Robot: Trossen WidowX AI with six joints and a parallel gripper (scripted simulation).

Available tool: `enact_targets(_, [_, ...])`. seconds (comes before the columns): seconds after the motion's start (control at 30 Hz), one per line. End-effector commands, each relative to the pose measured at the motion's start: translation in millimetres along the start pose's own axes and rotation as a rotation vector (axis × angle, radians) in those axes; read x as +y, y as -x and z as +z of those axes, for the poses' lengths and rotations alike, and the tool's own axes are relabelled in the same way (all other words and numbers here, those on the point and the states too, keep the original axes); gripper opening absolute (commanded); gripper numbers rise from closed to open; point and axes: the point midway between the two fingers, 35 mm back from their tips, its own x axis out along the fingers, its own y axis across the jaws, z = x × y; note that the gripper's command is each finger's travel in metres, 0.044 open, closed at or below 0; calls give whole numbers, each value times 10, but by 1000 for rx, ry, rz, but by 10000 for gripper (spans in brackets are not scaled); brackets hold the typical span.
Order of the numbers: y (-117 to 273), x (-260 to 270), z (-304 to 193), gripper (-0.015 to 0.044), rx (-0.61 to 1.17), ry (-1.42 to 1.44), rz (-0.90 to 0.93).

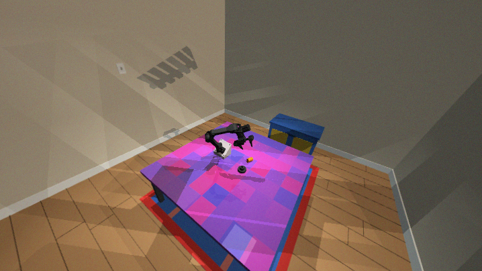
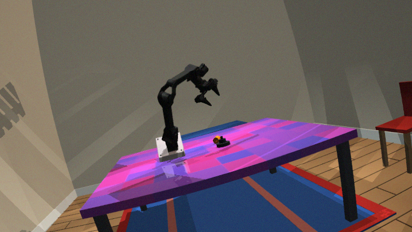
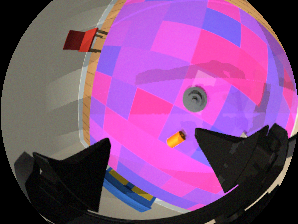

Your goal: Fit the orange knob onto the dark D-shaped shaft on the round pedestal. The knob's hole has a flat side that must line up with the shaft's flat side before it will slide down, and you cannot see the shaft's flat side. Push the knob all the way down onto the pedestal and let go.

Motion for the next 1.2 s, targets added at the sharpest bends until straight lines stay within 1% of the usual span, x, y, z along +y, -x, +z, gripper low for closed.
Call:
enact_targets(0.0, [-516,79,-453,440,83,644,-168])
enact_targets(0.23, [-857,51,-737,440,179,1048,-260])
enact_targets(0.47, [-1194,-34,-1016,440,312,1441,-333])
enact_targets(0.7, [-1522,-180,-1289,440,489,1822,-381])
enact_targets(0.93, [-1828,-381,-1549,440,708,2179,-393])
enact_targets(1.17, [-1851,-399,-1569,440,727,2206,-392])
